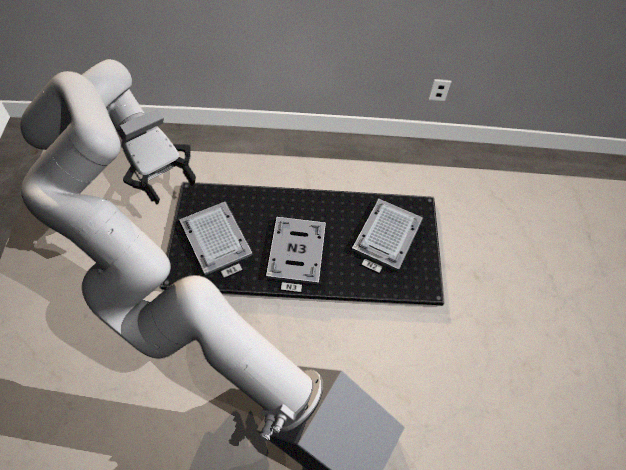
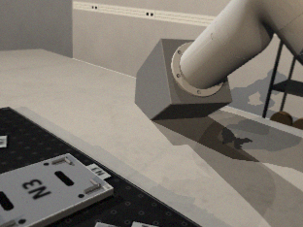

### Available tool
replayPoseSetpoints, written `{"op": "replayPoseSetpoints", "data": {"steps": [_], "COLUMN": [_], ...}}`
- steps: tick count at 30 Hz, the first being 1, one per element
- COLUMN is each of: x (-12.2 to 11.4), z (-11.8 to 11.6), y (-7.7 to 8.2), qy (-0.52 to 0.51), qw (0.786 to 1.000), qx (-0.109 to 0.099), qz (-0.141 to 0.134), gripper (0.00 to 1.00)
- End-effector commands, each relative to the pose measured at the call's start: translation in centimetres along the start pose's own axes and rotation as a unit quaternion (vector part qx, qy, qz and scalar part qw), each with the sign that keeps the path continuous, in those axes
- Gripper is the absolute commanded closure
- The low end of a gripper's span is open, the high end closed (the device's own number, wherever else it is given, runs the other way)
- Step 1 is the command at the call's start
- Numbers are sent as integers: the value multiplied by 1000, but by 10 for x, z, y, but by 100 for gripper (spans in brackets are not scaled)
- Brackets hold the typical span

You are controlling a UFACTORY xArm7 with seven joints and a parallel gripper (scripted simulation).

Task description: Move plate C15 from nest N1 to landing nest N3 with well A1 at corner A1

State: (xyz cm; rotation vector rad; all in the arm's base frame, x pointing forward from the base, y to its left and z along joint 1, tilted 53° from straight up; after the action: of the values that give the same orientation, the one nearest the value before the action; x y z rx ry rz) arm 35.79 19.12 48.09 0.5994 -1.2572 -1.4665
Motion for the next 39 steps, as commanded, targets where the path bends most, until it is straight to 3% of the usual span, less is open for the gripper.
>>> {"op": "replayPoseSetpoints", "data": {"steps": [1,18,31,33,39], "x": [4,18,34,34,42], "z": [-1,-2,-5,-5,-6], "y": [-2,-15,-28,-28,-33], "qy": [30,263,447,447,523], "qw": [999,961,879,879,828], "qx": [3,30,82,82,117], "qz": [-12,-87,-145,-145,-167], "gripper": [0,0,0,0,0]}}
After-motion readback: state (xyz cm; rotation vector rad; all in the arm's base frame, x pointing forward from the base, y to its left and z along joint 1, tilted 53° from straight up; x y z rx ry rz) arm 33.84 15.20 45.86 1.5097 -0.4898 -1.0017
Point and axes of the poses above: the point where the finger pads meet when closed, its own y axis back along the fingers, its own z axis across the jaws, x = y × z, the point moved 10 cm from there along y, back along the fingers, and after that the axes turned 3 degrees about y, right-handed, at the moved point
